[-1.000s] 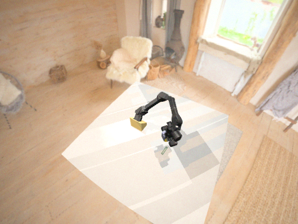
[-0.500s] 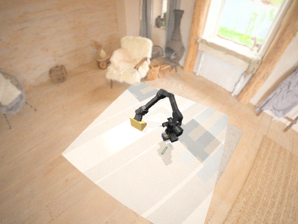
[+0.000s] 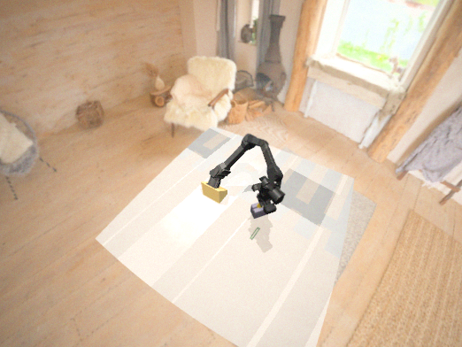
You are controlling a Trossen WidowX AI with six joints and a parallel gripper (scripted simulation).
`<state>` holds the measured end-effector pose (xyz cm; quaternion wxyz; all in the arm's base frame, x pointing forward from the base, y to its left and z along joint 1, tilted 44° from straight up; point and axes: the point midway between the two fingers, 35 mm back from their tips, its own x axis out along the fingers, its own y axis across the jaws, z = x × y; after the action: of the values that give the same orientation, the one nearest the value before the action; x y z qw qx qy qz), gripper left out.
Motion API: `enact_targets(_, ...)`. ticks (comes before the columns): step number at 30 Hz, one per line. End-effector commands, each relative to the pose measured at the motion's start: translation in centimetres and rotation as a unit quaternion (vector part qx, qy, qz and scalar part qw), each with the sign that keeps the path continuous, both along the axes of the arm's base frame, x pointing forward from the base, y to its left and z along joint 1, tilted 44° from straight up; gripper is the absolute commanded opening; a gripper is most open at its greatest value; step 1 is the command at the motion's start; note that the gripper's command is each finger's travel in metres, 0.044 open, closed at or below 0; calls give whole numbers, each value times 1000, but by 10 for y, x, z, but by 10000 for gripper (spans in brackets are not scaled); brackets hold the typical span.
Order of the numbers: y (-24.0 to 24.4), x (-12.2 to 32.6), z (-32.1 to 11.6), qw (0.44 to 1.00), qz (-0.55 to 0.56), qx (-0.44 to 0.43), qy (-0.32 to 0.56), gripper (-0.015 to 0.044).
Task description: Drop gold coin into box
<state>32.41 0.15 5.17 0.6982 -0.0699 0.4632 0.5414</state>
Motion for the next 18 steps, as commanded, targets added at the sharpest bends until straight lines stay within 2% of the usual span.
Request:
enact_targets(1,6,-4,6,1000,-2,1,-2,0)
enact_targets(18,13,-10,10,1000,1,1,0,0)
